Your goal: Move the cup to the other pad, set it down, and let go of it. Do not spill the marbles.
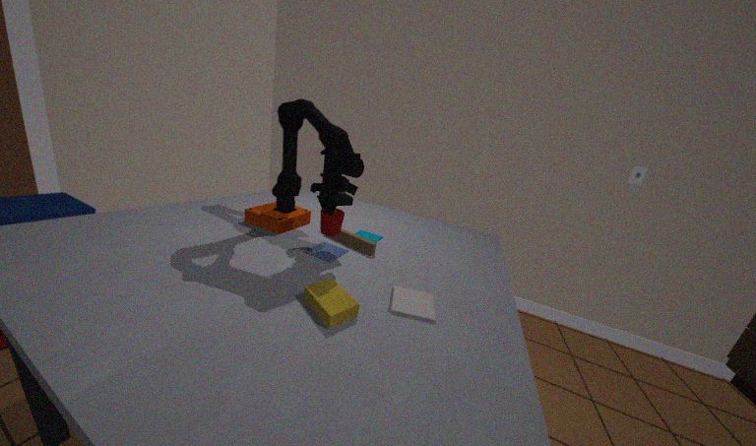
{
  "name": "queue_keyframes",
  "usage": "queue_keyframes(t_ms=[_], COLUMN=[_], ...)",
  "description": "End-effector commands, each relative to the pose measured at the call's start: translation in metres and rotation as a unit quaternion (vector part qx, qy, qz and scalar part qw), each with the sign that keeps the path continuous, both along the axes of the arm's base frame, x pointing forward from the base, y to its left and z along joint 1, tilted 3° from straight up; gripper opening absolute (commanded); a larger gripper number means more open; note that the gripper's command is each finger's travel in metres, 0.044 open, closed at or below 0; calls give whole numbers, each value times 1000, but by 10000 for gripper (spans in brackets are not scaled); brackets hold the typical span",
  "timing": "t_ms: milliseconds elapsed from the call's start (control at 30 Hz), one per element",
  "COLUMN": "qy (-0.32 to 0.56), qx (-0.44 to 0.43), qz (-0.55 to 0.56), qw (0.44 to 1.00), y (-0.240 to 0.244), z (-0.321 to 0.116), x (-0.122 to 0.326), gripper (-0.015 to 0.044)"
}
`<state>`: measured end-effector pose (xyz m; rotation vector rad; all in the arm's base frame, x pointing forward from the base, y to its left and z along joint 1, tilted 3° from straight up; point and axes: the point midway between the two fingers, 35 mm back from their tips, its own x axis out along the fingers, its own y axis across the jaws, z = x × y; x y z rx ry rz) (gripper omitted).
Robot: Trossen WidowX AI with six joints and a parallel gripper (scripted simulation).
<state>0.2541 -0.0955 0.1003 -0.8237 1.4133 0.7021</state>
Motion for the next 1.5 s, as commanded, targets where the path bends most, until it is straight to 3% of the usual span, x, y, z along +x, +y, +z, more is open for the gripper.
queue_keyframes(t_ms=[0,1467], qy=[0,0], qx=[0,3], qz=[0,-1], qw=[1000,1000], y=[0,75], z=[0,-1], x=[0,22], gripper=[0,0])
